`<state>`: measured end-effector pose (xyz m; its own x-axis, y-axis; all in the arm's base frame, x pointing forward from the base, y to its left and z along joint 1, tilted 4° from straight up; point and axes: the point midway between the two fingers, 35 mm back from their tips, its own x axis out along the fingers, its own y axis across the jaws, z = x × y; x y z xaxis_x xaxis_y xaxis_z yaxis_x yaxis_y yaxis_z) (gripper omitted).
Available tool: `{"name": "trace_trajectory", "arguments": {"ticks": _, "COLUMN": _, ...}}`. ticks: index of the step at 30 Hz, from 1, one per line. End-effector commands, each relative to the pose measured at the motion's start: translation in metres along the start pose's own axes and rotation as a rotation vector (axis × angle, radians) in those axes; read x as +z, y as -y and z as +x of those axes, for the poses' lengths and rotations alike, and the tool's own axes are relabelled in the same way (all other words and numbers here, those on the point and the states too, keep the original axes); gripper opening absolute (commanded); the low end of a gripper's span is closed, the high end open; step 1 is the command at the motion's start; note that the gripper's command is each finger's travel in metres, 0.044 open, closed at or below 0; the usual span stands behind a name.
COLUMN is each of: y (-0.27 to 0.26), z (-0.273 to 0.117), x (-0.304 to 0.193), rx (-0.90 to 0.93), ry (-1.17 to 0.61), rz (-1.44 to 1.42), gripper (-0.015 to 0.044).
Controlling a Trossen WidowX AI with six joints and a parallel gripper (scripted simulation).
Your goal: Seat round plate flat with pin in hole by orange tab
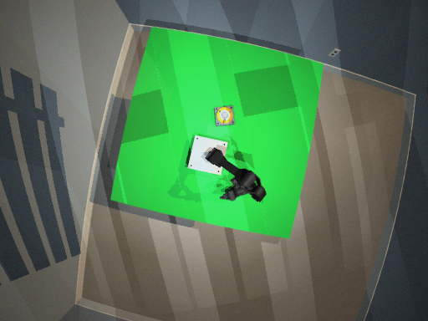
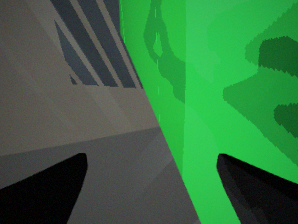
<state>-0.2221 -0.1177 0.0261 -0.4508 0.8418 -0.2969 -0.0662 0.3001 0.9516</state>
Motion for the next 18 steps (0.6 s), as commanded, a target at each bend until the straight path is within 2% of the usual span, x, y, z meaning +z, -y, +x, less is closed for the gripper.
{"name": "trace_trajectory", "arguments": {"ticks": 1, "y": 0.000, "z": -0.002, "x": 0.000, "rx": -0.005, "ry": -0.005, "rz": 0.009, "gripper": 0.0374}}
{"name": "trace_trajectory", "arguments": {"ticks": 8, "y": 0.018, "z": -0.080, "x": 0.031, "rx": -0.234, "ry": -0.154, "rz": 0.321, "gripper": 0.0190}}
{"name": "trace_trajectory", "arguments": {"ticks": 15, "y": 0.026, "z": -0.131, "x": 0.072, "rx": -0.439, "ry": -0.214, "rz": 0.429, "gripper": 0.0006}}
{"name": "trace_trajectory", "arguments": {"ticks": 18, "y": 0.029, "z": -0.144, "x": 0.086, "rx": -0.511, "ry": -0.220, "rz": 0.476, "gripper": 0.0000}}
